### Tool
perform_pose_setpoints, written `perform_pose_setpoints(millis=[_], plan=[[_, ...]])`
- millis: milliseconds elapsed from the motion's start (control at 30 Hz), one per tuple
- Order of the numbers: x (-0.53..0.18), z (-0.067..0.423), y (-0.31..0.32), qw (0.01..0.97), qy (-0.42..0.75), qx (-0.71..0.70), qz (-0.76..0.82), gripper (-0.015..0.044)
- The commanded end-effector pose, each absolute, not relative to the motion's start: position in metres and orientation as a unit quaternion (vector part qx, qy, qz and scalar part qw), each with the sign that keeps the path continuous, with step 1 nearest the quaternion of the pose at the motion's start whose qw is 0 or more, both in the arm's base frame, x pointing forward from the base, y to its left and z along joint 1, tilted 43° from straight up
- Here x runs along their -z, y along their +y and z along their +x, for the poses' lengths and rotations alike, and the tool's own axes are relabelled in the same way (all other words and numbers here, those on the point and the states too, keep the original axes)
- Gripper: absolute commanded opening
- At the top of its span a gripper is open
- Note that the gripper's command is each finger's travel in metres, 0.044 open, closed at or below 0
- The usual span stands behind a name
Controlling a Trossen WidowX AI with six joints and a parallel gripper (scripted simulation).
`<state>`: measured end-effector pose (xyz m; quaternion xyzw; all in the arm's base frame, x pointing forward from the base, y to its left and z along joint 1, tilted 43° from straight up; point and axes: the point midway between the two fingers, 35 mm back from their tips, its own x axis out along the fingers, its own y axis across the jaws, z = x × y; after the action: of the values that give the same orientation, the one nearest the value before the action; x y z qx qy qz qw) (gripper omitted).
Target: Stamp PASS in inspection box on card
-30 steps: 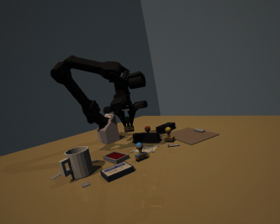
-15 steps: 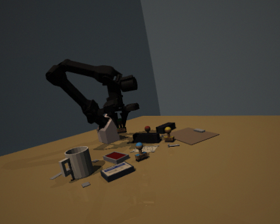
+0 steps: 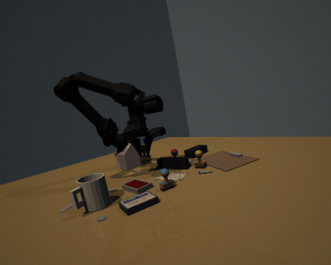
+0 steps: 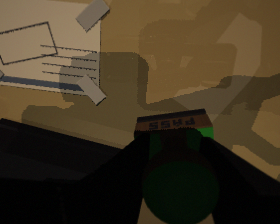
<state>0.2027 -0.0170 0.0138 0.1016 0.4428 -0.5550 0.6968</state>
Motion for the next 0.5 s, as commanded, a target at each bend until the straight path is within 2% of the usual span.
perform_pose_setpoints(millis=[0,467], plan=[[-0.007,0.201,-0.023,0.696,0.445,0.555,0.097,0.0],[0.009,0.2,-0.039,0.696,0.444,0.556,0.097,0.0]])
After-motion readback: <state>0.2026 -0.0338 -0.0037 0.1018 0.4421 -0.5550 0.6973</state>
